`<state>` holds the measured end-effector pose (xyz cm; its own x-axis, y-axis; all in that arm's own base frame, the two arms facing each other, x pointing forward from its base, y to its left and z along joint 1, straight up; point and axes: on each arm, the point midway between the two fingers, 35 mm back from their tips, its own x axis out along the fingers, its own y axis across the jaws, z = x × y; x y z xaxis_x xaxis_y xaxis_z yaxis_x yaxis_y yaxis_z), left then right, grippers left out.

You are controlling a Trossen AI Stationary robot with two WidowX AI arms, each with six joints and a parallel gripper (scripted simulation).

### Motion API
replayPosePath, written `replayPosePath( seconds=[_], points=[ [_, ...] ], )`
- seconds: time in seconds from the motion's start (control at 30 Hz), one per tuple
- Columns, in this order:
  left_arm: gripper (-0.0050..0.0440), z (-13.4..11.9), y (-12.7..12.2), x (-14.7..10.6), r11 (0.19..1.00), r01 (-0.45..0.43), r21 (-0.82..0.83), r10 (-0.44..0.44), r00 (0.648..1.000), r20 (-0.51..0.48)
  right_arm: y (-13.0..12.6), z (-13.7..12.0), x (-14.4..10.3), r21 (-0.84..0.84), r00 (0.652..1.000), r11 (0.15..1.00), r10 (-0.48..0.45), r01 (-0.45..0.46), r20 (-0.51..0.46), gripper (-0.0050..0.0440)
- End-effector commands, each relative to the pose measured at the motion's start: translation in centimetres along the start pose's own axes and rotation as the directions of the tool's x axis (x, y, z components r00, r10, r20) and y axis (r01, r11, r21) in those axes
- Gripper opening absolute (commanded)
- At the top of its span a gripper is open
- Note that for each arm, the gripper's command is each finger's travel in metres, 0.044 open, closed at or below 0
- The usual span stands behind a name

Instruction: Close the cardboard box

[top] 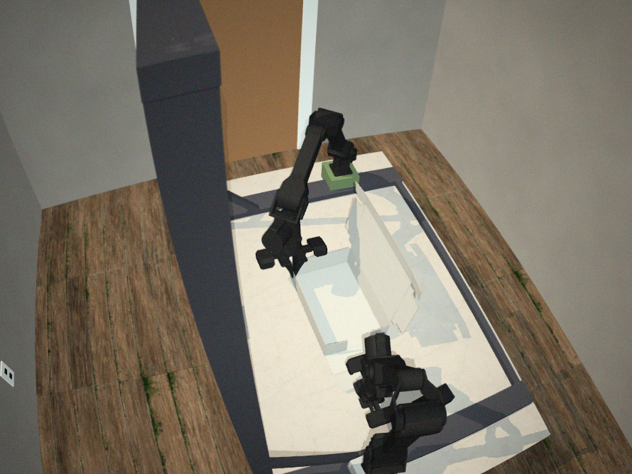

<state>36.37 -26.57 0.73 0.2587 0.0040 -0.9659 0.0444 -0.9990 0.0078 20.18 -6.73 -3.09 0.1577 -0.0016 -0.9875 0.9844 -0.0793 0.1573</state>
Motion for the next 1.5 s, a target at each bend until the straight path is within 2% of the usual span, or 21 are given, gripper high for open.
replayPosePath(
  seconds=[0.0,0.13,0.2,0.33,0.83,1.47],
  points=[
    [0.0006,-0.5,0.2,-0.7,1.000,-0.016,-0.003,0.016,1.000,-0.017,-0.6,0.0,0.6,0.001,0.994,0.994,0.110,-0.110,-0.008,0.0000],
    [0.0006,-0.5,0.2,-0.7,1.000,-0.016,-0.003,0.016,1.000,-0.017,-1.0,-0.1,1.0,-0.003,0.979,0.979,0.203,-0.203,-0.007,0.0000],
    [0.0006,-0.5,0.2,-0.7,1.000,-0.016,-0.003,0.016,1.000,-0.017,-1.0,-0.1,1.0,-0.003,0.979,0.979,0.203,-0.203,-0.007,0.0000],
    [0.0006,-0.5,0.2,-0.7,1.000,-0.016,-0.003,0.016,1.000,-0.017,-0.3,0.1,0.9,-0.014,0.956,0.956,0.294,-0.294,0.010,0.0000],
    [0.0006,-0.5,0.2,-0.7,1.000,-0.016,-0.003,0.016,1.000,-0.017,-0.2,0.1,0.9,-0.014,0.956,0.956,0.294,-0.294,0.011,0.0000],
    [0.0006,-0.5,0.2,-0.7,1.000,-0.016,-0.003,0.016,1.000,-0.017,2.4,0.1,1.1,-0.014,0.955,0.955,0.296,-0.296,0.010,0.0000]
  ],
)
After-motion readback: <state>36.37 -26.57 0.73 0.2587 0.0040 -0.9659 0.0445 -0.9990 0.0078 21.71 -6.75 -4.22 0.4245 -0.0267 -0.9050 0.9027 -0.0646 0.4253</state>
